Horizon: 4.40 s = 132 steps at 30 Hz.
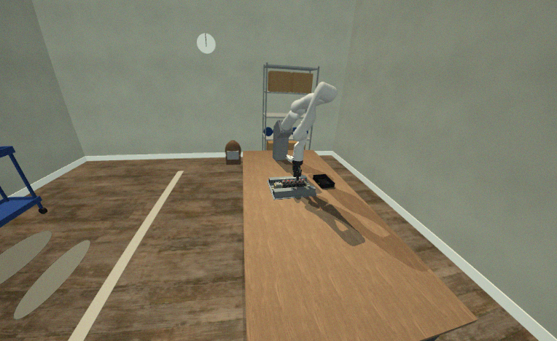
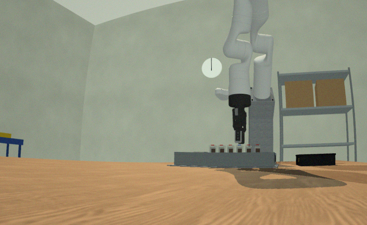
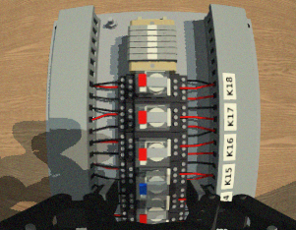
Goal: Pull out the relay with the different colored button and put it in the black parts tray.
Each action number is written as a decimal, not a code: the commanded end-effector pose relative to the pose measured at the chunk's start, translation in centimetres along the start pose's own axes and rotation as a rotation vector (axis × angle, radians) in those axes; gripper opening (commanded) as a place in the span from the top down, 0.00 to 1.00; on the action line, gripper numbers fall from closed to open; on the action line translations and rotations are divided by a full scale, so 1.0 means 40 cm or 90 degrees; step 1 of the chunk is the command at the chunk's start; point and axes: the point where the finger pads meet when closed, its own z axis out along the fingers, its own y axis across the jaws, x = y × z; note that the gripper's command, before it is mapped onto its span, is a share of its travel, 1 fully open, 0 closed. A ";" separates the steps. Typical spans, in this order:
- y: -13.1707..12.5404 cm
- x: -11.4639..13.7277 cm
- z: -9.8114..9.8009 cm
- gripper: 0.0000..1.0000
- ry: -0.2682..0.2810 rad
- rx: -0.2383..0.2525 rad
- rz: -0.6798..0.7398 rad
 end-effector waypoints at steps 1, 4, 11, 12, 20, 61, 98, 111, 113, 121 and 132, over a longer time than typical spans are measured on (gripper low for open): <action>-0.001 0.000 0.000 0.39 0.000 0.001 0.000; -0.001 0.000 0.002 0.39 0.000 0.001 0.000; -0.001 0.000 0.013 0.39 0.000 0.001 0.000; -0.001 0.000 0.013 0.39 0.000 0.001 0.000; -0.001 0.000 0.031 0.39 0.000 0.001 0.000; -0.001 0.000 0.081 0.39 0.000 0.001 0.000; -0.001 0.000 0.081 1.00 0.000 0.001 0.000; -0.001 0.000 0.081 1.00 0.000 0.001 0.000; -0.001 0.000 0.081 1.00 0.000 0.001 0.000; -0.001 0.000 0.081 1.00 0.000 0.001 0.000; -0.001 0.000 0.081 1.00 0.000 0.001 0.000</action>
